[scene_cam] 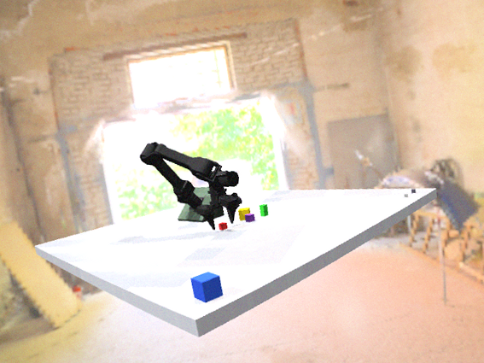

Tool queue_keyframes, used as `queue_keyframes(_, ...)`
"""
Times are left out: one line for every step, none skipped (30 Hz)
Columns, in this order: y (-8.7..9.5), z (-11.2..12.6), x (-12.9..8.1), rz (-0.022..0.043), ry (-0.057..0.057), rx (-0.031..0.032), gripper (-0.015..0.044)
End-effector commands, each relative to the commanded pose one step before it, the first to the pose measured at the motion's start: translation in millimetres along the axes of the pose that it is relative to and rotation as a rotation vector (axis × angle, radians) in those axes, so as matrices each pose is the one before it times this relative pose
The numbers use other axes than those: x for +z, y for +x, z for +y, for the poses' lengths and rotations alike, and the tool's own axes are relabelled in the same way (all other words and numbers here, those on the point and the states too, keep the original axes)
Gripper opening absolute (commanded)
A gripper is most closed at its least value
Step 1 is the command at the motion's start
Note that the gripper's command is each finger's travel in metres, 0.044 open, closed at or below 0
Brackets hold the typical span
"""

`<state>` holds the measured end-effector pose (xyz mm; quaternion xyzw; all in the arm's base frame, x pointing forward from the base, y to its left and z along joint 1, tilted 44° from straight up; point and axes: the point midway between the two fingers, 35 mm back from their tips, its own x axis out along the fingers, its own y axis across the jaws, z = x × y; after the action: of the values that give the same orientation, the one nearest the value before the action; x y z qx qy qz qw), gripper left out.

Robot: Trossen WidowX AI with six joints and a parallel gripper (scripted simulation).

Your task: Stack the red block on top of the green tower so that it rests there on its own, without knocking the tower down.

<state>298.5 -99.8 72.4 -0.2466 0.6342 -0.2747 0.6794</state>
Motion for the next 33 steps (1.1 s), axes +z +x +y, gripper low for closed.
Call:
queue_keyframes(2.29,0.72,-1.52,0.00488,-0.0076,-0.00372,0.0440)
queue_keyframes(0.00,0.00,0.00,0.00000,0.0000,0.00000,0.0440)
queue_keyframes(0.00,0.00,0.00,0.00000,0.0000,0.00000,0.0440)
queue_keyframes(0.00,0.00,0.00,0.00000,0.0000,0.00000,0.0440)
queue_keyframes(0.00,0.00,0.00,0.00000,0.0000,0.00000,0.0440)
queue_keyframes(0.00,0.00,0.00,0.00000,0.0000,0.00000,0.0440)
queue_keyframes(0.00,0.00,0.00,0.00000,0.0000,0.00000,0.0440)
queue_keyframes(0.00,0.00,0.00,0.00000,0.0000,0.00000,0.0440)
queue_keyframes(0.00,0.00,0.00,0.00000,0.0000,0.00000,0.0440)
queue_keyframes(0.00,0.00,0.00,0.00000,0.0000,0.00000,0.0440)
queue_keyframes(0.00,0.00,0.00,0.00000,0.0000,0.00000,0.0440)
queue_keyframes(-0.58,-0.12,-0.02,-0.00078,0.0036,0.00351,0.0440)
queue_keyframes(0.00,0.00,0.00,0.00000,0.0000,0.00000,0.0414)
queue_keyframes(0.00,0.00,0.00,0.00000,0.0000,0.00000,0.0387)
queue_keyframes(0.00,0.00,0.00,0.00000,0.0000,0.00000,0.0361)
queue_keyframes(0.00,0.00,0.00,0.00000,0.0000,0.00000,0.0335)
queue_keyframes(0.00,0.00,0.00,0.00000,0.0000,0.00000,0.0309)
queue_keyframes(0.00,0.00,0.00,0.00000,0.0000,0.00000,0.0282)
queue_keyframes(0.00,0.00,0.00,0.00000,0.0000,0.00000,0.0256)
queue_keyframes(0.00,0.00,0.00,0.00000,0.0000,0.00000,0.0230)
queue_keyframes(0.00,0.00,0.00,0.00000,0.0000,0.00000,0.0204)
queue_keyframes(0.00,0.00,0.00,0.00000,0.0000,0.00000,0.0177)
queue_keyframes(0.00,0.00,0.00,0.00000,0.0000,0.00000,0.0151)
queue_keyframes(0.00,0.00,0.00,0.00000,0.0000,0.00000,0.0125)
queue_keyframes(0.00,0.00,0.00,0.00000,0.0000,0.00000,0.0099)
queue_keyframes(0.00,0.00,0.00,0.00000,0.0000,0.00000,0.0092)
queue_keyframes(0.00,0.00,0.00,0.00000,0.0000,0.00000,0.0085)
queue_keyframes(0.00,0.00,0.00,0.00000,0.0000,0.00000,0.0079)
queue_keyframes(0.00,0.00,0.00,0.00000,0.0000,0.00000,0.0072)
queue_keyframes(0.00,0.00,0.00,0.00000,0.0000,0.00000,0.0065)
queue_keyframes(0.00,0.00,0.00,0.00000,0.0000,0.00000,0.0059)
queue_keyframes(0.00,0.00,0.00,0.00000,0.0000,0.00000,0.0052)
queue_keyframes(0.00,0.00,0.00,0.00000,0.0000,0.00000,0.0045)
